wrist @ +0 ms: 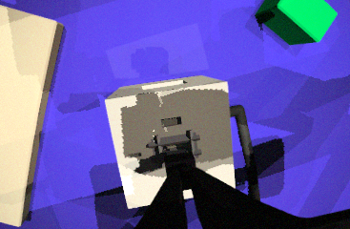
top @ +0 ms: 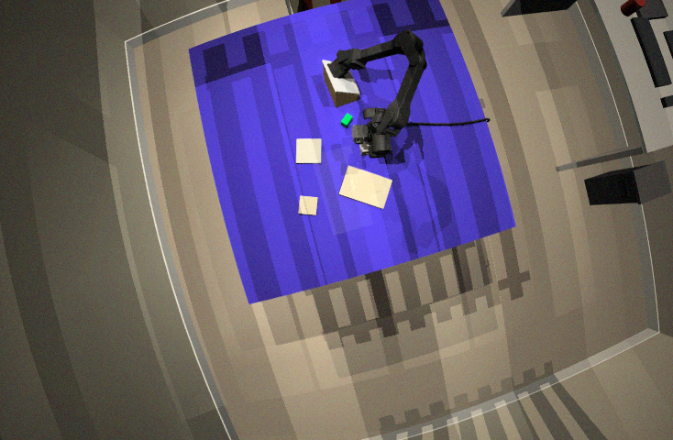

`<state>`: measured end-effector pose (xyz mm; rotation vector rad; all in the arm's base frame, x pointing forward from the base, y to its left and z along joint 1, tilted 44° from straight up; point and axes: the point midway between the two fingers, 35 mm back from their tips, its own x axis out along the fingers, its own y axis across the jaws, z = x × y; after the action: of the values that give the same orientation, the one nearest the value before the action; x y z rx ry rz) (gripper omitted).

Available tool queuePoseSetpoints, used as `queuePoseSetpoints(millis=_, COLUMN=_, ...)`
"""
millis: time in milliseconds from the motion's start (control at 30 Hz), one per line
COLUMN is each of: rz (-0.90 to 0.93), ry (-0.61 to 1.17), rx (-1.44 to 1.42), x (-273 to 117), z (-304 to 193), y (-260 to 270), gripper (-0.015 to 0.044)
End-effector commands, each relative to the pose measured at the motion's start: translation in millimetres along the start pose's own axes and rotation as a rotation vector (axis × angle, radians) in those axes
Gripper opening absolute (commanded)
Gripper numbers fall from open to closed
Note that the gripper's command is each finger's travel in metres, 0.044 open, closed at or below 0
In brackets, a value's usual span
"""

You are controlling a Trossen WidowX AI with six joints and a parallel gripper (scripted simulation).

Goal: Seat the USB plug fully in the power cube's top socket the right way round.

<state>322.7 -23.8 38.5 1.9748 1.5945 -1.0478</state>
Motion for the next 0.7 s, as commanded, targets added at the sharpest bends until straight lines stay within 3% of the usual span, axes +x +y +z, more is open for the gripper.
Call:
queuePoseSetpoints(millis=0, rz=0.0, ry=-0.004, rx=0.004, x=1.0, z=1.0, y=0.0, gripper=0.0)
queuePoseSetpoints(millis=667, rz=0.0, ry=-0.004, rx=0.004, x=3.4, z=0.9, y=0.0, gripper=0.0)
